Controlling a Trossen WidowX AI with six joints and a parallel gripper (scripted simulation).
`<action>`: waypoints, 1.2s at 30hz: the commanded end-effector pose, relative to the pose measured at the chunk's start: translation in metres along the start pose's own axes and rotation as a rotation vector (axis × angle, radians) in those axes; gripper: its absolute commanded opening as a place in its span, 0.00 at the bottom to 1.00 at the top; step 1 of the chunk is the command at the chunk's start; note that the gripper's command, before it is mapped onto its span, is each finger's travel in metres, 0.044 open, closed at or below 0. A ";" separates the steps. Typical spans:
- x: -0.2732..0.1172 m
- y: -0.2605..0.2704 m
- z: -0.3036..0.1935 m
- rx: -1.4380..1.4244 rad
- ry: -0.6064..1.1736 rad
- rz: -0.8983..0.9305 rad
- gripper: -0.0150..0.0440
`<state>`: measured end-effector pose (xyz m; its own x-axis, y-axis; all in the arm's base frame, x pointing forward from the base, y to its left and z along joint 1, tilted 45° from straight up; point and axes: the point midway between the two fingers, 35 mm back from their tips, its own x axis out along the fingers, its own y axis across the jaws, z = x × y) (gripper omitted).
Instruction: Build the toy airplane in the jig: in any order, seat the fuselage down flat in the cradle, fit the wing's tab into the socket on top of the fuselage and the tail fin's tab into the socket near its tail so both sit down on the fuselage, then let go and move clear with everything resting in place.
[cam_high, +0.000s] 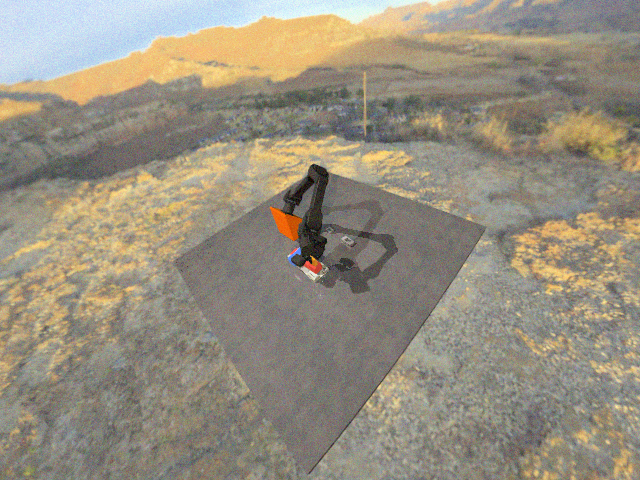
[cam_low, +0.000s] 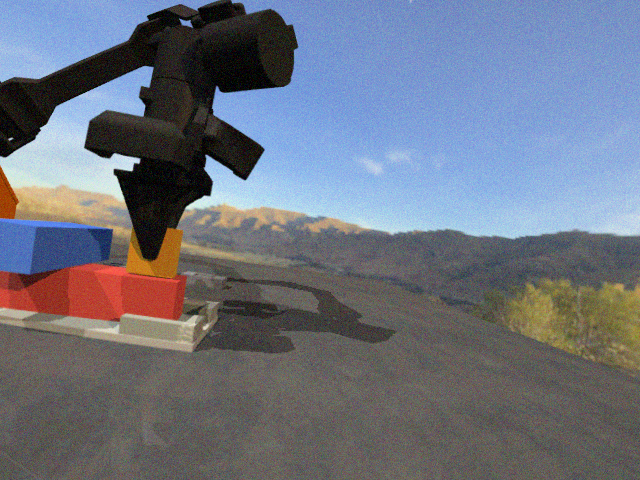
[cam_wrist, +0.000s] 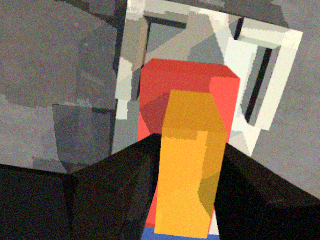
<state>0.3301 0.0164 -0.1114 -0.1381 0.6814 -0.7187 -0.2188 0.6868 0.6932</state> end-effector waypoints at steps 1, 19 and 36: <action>0.000 0.000 0.000 0.000 0.000 0.000 0.57; -0.093 -0.001 0.000 0.005 -0.001 -0.004 0.69; -0.093 -0.003 -0.001 0.005 -0.001 -0.004 0.69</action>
<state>0.3428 -0.0487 -0.0473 -0.1356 0.6820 -0.7187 -0.2100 0.6891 0.6936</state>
